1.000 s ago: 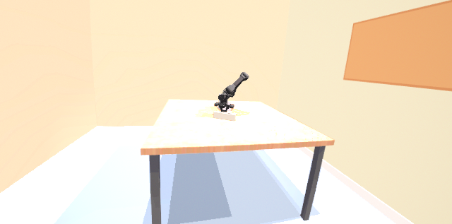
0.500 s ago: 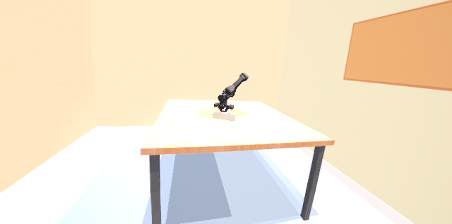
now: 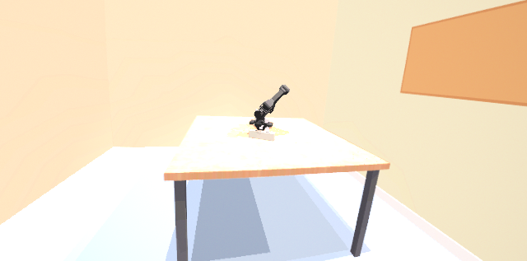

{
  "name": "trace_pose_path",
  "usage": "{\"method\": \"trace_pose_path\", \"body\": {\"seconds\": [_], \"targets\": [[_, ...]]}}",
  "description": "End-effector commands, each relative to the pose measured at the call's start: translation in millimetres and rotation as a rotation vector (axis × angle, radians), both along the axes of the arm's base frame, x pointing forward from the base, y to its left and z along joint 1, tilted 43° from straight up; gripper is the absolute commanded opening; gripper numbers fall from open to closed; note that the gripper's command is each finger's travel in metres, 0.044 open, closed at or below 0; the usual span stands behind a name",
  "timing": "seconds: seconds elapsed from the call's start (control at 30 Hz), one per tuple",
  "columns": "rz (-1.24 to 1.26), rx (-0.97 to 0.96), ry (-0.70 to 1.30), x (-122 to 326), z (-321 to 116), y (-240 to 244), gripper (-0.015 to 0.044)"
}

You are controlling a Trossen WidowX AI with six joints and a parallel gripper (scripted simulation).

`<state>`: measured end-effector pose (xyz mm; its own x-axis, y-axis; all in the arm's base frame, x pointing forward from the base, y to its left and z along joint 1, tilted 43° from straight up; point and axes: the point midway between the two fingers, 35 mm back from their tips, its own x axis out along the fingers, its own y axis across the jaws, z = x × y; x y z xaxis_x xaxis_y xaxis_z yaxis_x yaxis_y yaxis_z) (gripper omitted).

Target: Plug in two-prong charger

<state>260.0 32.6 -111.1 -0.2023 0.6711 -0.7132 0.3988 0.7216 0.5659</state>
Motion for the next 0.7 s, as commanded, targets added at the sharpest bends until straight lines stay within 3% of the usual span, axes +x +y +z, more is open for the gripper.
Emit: {"method": "trace_pose_path", "body": {"seconds": [0.0, 0.67], "targets": [[-0.007, 0.003, 0.004, 0.9, 0.4, 0.4, 0.0000], [-0.007, 0.003, 0.004, 6.2, -0.7, -0.5, 0.0000]]}}
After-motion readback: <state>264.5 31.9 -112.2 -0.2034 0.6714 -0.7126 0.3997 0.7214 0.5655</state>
